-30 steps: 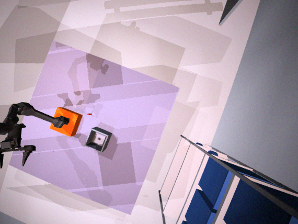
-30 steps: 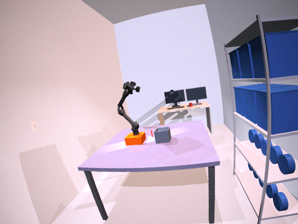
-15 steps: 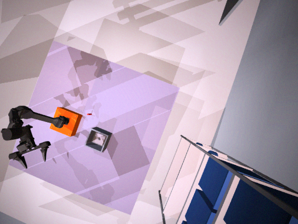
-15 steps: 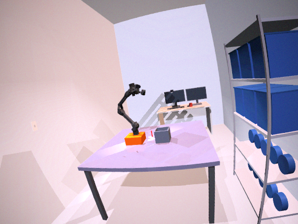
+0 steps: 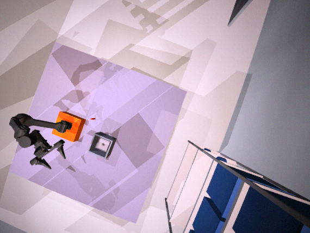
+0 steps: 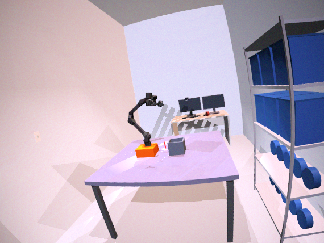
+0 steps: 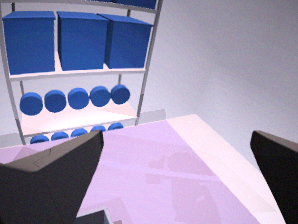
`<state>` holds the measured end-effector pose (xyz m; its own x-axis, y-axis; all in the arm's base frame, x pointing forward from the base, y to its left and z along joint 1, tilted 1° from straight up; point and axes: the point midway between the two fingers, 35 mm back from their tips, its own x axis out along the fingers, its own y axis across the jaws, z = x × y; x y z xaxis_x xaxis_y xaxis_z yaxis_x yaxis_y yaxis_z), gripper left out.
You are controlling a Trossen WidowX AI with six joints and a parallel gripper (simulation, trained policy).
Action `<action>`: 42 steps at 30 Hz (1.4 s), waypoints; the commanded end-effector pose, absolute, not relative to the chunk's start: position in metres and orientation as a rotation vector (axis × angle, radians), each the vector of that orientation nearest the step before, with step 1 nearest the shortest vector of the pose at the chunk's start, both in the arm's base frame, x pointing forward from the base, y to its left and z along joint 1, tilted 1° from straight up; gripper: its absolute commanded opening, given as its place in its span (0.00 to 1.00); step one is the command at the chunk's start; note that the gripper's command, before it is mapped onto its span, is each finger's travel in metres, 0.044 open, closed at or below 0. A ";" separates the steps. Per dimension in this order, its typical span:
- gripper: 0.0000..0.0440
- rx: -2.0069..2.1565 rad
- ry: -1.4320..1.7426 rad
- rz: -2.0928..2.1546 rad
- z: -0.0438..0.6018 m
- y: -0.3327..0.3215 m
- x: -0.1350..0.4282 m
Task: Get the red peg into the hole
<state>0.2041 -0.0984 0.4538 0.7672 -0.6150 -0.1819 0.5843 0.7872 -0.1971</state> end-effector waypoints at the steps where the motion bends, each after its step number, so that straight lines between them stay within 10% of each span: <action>1: 1.00 -0.090 0.294 -0.606 0.436 -0.090 0.216; 42: 1.00 0.553 0.966 -0.392 0.261 0.035 0.227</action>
